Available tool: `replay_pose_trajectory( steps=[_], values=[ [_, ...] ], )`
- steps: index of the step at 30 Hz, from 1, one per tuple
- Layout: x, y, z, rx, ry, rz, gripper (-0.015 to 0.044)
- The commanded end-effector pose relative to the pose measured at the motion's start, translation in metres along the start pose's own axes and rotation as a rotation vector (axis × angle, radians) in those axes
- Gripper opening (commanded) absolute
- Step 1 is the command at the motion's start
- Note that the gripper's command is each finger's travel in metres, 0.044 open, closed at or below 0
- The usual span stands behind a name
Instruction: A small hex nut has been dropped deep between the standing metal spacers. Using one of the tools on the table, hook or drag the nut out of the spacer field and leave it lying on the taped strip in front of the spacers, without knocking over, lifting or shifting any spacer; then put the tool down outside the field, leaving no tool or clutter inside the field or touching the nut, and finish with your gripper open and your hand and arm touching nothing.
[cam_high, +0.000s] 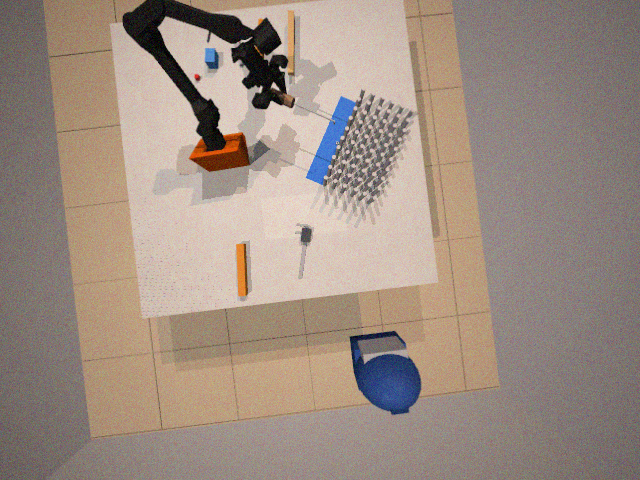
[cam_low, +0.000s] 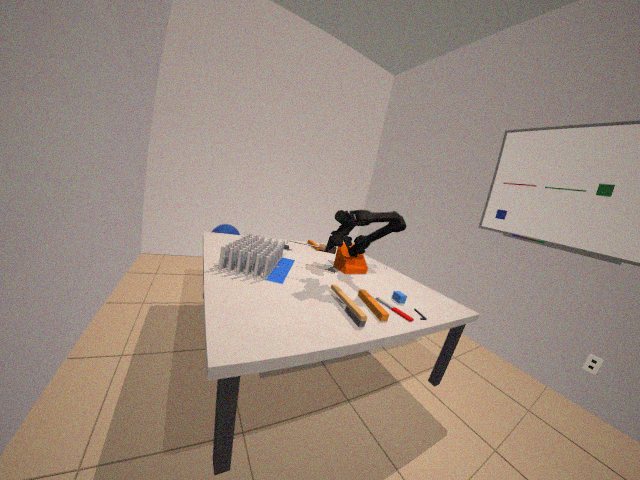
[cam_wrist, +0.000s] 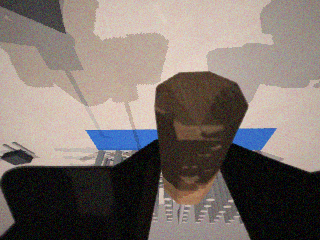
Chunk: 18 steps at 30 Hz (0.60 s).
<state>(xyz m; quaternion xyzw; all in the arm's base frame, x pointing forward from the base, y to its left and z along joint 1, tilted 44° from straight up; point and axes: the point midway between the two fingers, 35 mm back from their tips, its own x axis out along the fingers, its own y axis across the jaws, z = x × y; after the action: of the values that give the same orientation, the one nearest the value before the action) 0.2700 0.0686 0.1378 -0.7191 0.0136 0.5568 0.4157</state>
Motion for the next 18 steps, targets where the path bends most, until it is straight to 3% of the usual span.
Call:
replay_pose_trajectory(
  steps=[1,18],
  values=[
    [0.000,0.000,-0.001,0.004,0.000,0.002,0.0000],
    [0.012,0.033,-0.062,0.386,0.014,0.173,0.0000]
  ],
)
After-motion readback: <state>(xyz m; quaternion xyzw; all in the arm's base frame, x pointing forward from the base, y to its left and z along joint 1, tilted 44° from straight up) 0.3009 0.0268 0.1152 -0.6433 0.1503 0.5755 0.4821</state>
